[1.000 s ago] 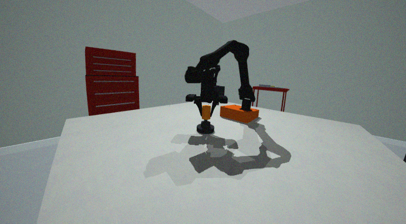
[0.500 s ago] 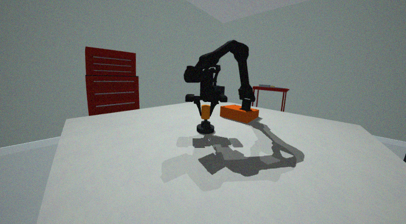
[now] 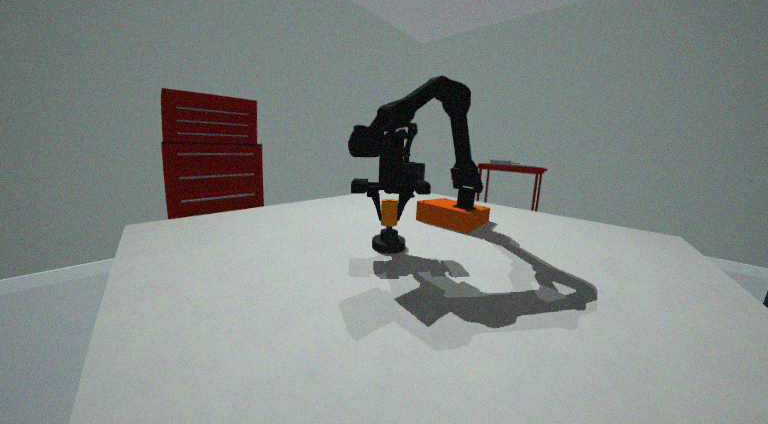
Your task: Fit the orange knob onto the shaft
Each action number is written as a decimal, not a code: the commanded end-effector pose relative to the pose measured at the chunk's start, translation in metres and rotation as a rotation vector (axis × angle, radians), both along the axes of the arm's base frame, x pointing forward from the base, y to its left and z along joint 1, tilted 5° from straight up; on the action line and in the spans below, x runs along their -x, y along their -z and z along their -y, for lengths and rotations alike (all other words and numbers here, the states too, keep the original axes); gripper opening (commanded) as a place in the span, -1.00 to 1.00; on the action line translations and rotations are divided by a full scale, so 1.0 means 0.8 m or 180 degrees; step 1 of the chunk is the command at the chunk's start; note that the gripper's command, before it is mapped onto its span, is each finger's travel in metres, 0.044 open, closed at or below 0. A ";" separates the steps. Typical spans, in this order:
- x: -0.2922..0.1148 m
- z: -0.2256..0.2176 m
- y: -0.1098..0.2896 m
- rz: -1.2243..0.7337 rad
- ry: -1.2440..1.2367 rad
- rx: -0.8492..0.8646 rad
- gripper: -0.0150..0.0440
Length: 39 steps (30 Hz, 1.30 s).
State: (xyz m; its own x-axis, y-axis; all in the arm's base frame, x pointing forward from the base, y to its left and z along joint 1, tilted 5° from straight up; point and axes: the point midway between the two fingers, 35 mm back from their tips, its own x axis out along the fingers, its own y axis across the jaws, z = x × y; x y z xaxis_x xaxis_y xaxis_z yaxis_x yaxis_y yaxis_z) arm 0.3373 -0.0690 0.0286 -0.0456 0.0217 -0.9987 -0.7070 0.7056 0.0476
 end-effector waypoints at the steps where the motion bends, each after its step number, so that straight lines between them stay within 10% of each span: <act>1: 0.003 0.000 -0.002 0.0019 -0.0012 0.0009 -0.49; 39: -0.003 0.001 0.000 0.0033 -0.0678 -0.0019 -0.49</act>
